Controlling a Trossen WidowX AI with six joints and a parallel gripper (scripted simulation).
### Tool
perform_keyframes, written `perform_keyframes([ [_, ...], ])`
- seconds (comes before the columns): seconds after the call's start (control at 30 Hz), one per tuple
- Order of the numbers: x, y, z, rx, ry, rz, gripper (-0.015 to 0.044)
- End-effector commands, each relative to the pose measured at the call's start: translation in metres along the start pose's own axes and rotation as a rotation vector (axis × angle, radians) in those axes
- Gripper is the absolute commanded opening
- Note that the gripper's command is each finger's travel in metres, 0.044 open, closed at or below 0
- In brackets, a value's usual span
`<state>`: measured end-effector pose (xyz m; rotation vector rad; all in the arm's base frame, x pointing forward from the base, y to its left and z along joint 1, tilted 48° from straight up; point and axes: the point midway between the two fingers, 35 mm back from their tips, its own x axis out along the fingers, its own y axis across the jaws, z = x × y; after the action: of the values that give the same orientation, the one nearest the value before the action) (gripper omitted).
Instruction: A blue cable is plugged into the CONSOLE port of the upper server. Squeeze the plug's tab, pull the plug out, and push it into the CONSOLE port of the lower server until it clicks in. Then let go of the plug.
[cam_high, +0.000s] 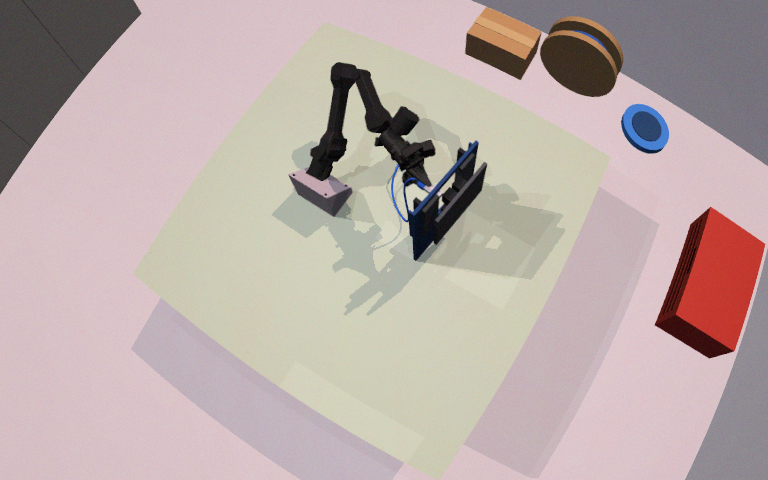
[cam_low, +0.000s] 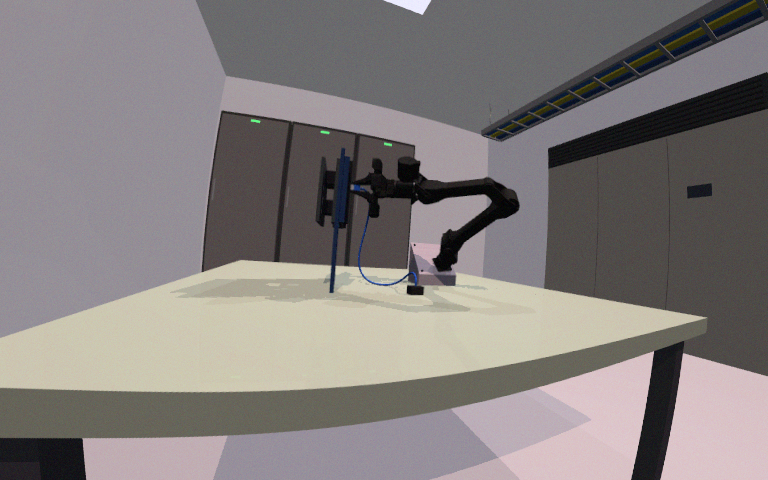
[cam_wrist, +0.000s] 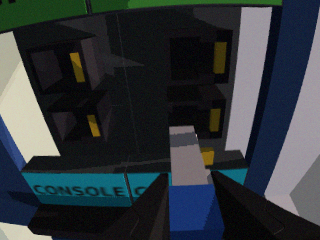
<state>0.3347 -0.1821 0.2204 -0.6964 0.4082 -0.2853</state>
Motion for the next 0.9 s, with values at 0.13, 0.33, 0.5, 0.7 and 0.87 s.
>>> perform_keyframes([
  [0.13, -0.005, -0.002, -0.003, -0.007, -0.008, -0.008, 0.0000],
  [0.33, -0.007, -0.002, -0.008, -0.007, -0.008, -0.008, 0.0000],
  [0.5, -0.010, -0.002, -0.010, -0.007, -0.007, -0.008, 0.0000],
  [0.7, -0.012, -0.002, -0.011, -0.007, -0.007, -0.008, 0.0000],
  [0.87, -0.014, -0.002, -0.013, -0.007, -0.007, -0.008, 0.0000],
])
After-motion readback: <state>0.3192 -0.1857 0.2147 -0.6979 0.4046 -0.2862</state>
